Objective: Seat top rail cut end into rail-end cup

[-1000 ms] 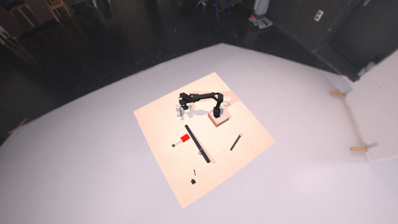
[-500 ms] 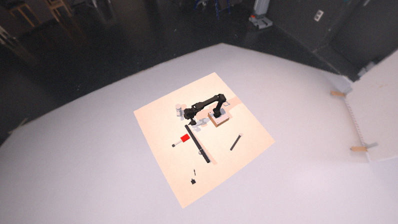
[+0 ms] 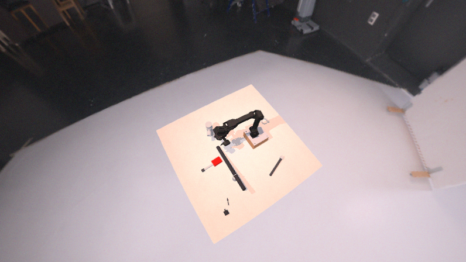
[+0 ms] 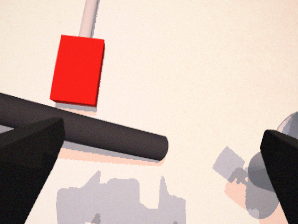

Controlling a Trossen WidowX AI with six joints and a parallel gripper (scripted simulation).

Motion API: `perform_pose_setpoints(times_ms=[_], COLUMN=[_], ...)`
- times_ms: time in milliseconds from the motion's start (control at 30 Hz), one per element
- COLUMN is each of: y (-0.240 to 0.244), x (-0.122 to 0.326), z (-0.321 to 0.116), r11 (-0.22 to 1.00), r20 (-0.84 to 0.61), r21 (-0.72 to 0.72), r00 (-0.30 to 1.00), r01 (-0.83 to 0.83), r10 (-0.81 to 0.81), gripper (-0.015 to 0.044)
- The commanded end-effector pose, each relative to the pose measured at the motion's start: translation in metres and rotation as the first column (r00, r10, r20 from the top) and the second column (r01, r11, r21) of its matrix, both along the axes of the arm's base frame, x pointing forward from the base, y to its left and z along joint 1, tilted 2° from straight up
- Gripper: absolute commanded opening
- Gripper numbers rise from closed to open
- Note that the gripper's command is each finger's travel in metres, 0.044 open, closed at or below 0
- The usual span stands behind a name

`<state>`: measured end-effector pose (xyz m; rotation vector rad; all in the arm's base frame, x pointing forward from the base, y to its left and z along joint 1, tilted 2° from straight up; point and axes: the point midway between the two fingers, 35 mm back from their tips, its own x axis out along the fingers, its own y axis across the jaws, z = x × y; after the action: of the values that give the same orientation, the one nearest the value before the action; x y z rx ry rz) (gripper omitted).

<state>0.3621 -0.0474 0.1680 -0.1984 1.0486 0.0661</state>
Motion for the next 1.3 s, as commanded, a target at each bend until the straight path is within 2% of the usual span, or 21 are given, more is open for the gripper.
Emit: perform_pose_setpoints(times_ms=[0,200,400,1000,1267], y=[-0.044,-0.098,-0.123,-0.124,-0.123], x=[0.010,0.013,0.012,0.012,0.012], z=[-0.006,-0.016,-0.021,-0.021,-0.047], r11=[0.935,0.697,0.544,0.537,0.537], r20=[-0.062,-0.237,-0.340,-0.345,-0.345], r21=[-0.219,-0.407,-0.452,-0.453,-0.453], r00=[0.960,0.806,0.700,0.695,0.695], r01=[-0.280,-0.589,-0.707,-0.712,-0.712], r10=[0.273,0.543,0.628,0.631,0.631], gripper=[0.0440,0.0440,0.0440,0.0440,0.0440])
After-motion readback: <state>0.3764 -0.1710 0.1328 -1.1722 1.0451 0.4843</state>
